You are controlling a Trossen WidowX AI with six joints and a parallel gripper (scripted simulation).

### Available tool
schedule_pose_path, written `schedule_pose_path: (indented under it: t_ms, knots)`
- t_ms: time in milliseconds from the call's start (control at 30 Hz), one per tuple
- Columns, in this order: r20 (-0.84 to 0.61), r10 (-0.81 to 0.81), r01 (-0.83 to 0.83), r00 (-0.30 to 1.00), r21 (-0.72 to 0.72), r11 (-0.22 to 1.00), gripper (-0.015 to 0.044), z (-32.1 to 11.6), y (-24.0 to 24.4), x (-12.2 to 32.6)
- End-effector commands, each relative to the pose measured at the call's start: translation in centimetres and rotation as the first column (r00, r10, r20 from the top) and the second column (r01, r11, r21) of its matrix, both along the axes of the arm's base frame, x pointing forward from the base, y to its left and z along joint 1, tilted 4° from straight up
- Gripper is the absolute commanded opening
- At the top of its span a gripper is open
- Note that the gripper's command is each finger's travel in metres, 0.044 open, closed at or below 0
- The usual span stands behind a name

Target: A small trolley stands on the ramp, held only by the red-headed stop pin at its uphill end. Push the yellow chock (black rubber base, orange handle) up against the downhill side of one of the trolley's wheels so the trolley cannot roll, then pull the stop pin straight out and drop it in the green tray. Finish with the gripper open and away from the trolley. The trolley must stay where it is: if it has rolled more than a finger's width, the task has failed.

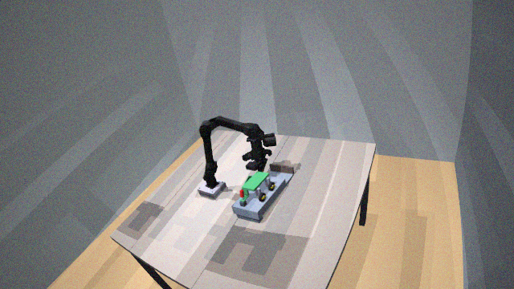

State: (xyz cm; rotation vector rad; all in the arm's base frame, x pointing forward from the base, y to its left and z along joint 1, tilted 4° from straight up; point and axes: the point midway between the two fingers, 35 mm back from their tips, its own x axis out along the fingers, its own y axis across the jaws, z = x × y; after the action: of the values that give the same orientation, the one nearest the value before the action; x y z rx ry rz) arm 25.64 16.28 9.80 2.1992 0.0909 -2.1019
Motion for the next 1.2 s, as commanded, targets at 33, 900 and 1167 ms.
schedule_pose_path:
  t_ms: [33, 900, 1167]
  knots:
    - [0.008, 0.002, -0.002, 1.000, -0.001, 1.000, 0.0000, 0.1, -0.6, 0.1]
    - [0.008, 0.002, -0.002, 1.000, -0.004, 1.000, 0.0000, 0.1, -2.8, 0.2]
    - [0.003, 0.003, -0.003, 1.000, 0.002, 1.000, 0.0000, 0.0, -3.0, 0.2]
